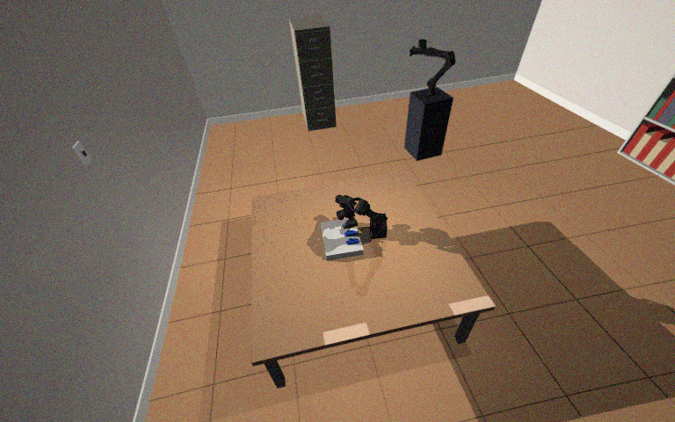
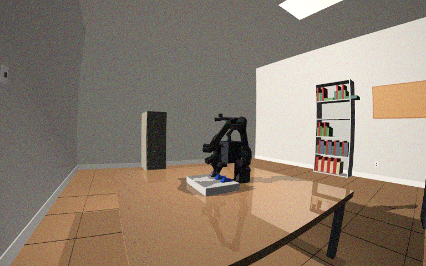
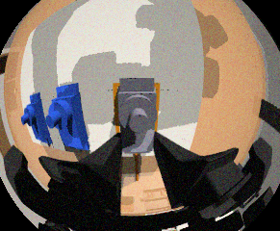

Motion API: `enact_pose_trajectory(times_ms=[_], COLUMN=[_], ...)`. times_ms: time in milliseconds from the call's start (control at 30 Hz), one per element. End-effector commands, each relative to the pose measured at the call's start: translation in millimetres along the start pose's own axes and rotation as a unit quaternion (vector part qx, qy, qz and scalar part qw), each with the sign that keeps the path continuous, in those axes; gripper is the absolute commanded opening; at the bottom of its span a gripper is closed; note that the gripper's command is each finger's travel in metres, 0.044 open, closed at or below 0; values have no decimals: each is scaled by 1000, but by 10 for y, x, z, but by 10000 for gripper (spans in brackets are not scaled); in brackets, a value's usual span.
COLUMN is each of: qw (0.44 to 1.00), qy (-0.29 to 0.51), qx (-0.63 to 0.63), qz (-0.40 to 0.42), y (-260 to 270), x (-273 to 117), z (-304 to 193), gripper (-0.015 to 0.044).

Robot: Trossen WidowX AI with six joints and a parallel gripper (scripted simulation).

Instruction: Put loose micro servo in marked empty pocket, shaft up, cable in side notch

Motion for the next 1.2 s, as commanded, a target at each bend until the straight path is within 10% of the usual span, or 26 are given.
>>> enact_pose_trajectory(times_ms=[0,300,733,1000,1167], qw=[1000,1000,1000,1000,1000], qy=[-2,-2,-5,-4,-4], qx=[3,3,6,4,1], qz=[2,1,3,1,0], y=[-3,-3,12,66,218], x=[39,32,-298,-659,-938], z=[-3,-9,-29,568,1007], gripper=[0,184,214,424,440])
Point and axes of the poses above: the point midway between the two fingers, 35 mm back from their tips, its own x axis out along the fingers, its own y axis across the jaws, z = x × y, the point moved 6 cm from there along -x, back along the fingers, and after that the axes turned 13 degrees about x, right-handed, at the moved point
